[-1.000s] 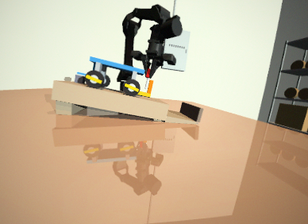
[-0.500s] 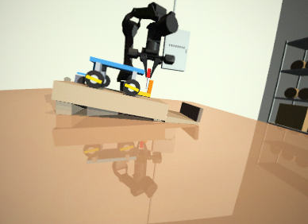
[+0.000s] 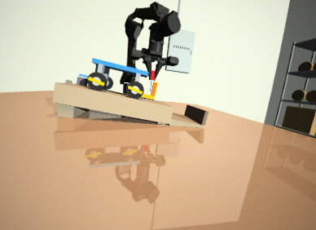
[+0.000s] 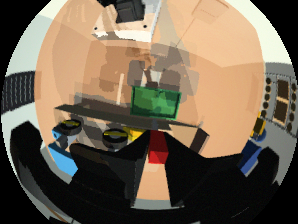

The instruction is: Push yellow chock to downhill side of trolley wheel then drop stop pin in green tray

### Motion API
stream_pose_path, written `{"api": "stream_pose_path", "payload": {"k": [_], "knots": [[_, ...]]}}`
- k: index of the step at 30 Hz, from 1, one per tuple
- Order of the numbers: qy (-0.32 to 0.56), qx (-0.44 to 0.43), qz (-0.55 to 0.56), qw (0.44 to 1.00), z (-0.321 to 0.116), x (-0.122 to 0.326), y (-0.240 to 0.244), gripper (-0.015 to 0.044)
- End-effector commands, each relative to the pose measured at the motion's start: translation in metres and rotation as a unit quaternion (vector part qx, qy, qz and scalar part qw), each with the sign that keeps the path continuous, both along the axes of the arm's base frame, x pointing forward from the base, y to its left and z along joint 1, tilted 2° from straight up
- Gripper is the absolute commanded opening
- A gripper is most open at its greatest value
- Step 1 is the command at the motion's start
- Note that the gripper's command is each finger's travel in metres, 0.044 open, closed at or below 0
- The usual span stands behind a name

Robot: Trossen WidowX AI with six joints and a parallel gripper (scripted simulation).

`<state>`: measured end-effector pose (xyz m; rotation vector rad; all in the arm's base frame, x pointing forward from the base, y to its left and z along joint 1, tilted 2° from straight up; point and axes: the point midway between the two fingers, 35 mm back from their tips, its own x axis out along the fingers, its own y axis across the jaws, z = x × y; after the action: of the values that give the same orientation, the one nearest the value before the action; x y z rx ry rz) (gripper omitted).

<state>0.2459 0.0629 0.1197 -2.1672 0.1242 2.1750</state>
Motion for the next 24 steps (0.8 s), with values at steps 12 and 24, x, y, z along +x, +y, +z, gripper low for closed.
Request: {"api": "stream_pose_path", "payload": {"k": [12, 24], "knots": [[0.004, -0.014, 0.005, 1.000, -0.022, -0.015, 0.002, 0.0000], [0.012, -0.082, 0.006, 0.997, -0.059, -0.017, -0.012, 0.0000]]}}
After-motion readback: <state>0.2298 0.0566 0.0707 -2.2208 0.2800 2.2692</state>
